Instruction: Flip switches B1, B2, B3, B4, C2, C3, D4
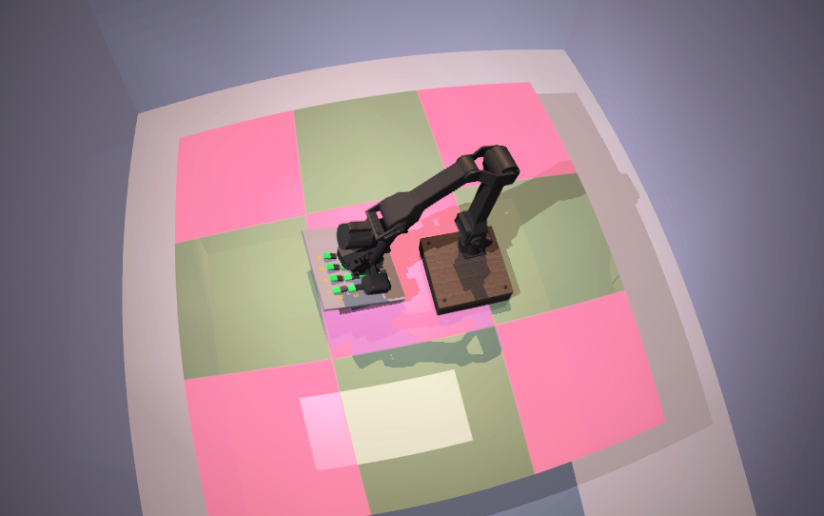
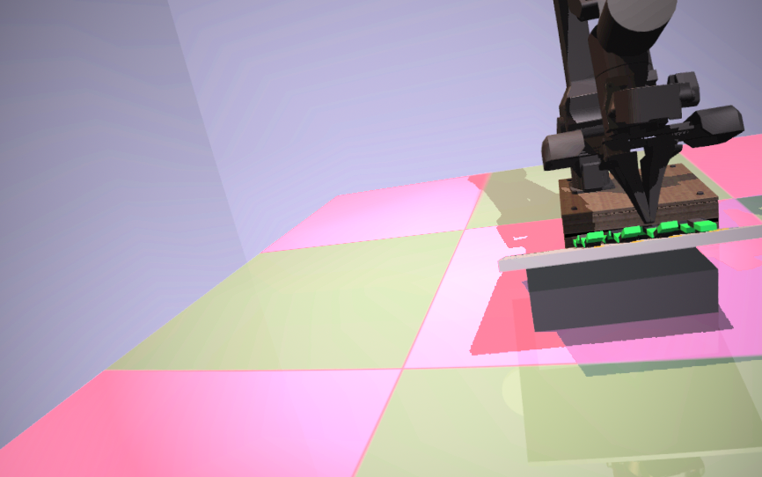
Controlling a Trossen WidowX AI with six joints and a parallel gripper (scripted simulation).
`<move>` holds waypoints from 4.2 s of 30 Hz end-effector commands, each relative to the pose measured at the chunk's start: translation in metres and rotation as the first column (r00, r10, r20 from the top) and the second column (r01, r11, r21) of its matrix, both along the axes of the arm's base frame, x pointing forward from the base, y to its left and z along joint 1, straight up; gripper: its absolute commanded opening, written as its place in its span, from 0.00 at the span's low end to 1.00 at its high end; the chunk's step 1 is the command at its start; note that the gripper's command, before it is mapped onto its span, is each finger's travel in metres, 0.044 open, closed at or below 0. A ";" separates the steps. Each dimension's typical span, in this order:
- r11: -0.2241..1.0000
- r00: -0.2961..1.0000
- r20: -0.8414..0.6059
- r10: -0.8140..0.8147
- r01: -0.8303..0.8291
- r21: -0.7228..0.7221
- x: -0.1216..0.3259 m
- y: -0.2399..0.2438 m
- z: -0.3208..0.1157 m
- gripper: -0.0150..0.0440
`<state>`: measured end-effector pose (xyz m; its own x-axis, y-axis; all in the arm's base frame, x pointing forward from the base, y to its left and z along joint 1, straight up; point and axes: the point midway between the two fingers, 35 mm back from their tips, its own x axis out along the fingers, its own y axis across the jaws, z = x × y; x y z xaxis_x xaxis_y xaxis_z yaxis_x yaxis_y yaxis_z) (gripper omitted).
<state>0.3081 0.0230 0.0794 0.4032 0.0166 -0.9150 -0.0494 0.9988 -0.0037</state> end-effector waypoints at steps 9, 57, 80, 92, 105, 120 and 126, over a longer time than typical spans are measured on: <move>1.000 1.000 -0.002 0.006 -0.006 0.004 0.000 0.001 -0.001 0.25; 1.000 1.000 -0.002 0.006 -0.006 0.004 0.002 0.001 -0.007 0.25; 1.000 1.000 -0.030 0.006 -0.006 -0.001 -0.020 -0.032 0.054 0.25; 1.000 1.000 -0.003 0.006 -0.006 0.001 -0.007 -0.032 0.021 0.25; 1.000 1.000 -0.002 0.006 -0.006 0.001 -0.002 -0.031 0.009 0.25; 1.000 1.000 -0.002 0.006 -0.006 0.001 0.002 -0.031 -0.001 0.25; 1.000 1.000 -0.002 0.006 -0.006 0.001 0.002 -0.031 -0.001 0.25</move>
